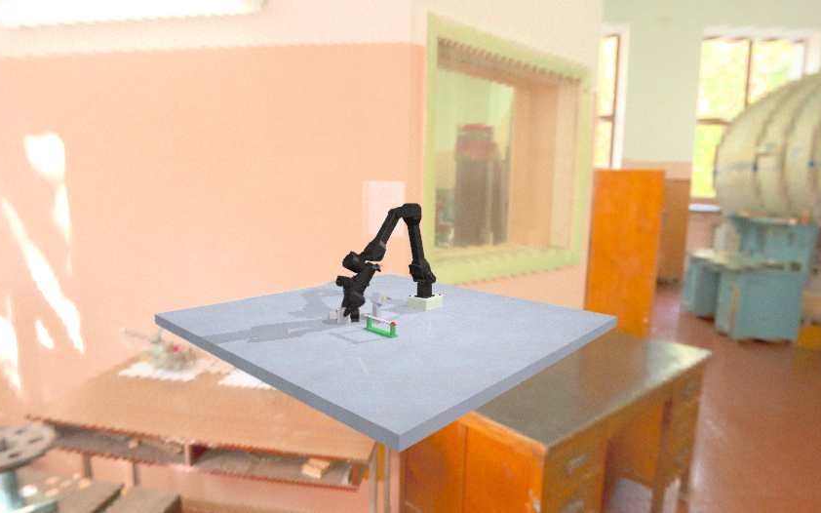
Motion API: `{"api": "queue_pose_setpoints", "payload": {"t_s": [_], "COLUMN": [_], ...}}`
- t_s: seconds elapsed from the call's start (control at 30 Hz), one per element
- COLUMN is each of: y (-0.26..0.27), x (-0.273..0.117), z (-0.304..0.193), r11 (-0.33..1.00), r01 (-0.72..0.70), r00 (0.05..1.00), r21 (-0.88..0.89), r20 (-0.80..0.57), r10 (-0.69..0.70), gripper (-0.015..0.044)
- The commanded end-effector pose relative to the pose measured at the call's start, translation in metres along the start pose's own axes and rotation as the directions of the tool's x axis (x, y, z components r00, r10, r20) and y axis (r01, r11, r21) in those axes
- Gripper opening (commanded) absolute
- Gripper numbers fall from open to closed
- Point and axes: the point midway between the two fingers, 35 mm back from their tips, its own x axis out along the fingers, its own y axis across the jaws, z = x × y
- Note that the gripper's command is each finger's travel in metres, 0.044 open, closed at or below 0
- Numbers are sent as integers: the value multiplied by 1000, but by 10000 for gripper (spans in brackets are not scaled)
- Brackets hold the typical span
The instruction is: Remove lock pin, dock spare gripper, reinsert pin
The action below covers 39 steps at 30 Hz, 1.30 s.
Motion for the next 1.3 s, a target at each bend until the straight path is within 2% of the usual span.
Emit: {"api": "queue_pose_setpoints", "payload": {"t_s": [0.0, 0.43, 0.67, 0.93, 1.17, 1.2, 1.27], "y": [-1, -2, -2, -2, 0, 0, 1], "x": [7, 19, 19, 19, 5, 1, -8], "z": [-5, -14, -14, -14, -2, 1, 8], "r11": [1000, 1000, 1000, 1000, 1000, 1000, 1000], "r01": [4, 4, 4, 4, 4, 4, 4], "r00": [1000, 1000, 1000, 1000, 1000, 1000, 1000], "r21": [-2, -2, -2, -2, -2, -2, -2], "r20": [-1, -1, -1, -1, -1, -1, -1], "r10": [-4, -4, -4, -4, -4, -4, -4], "gripper": [440, 440, 256, 203, 19, 0, 0]}}
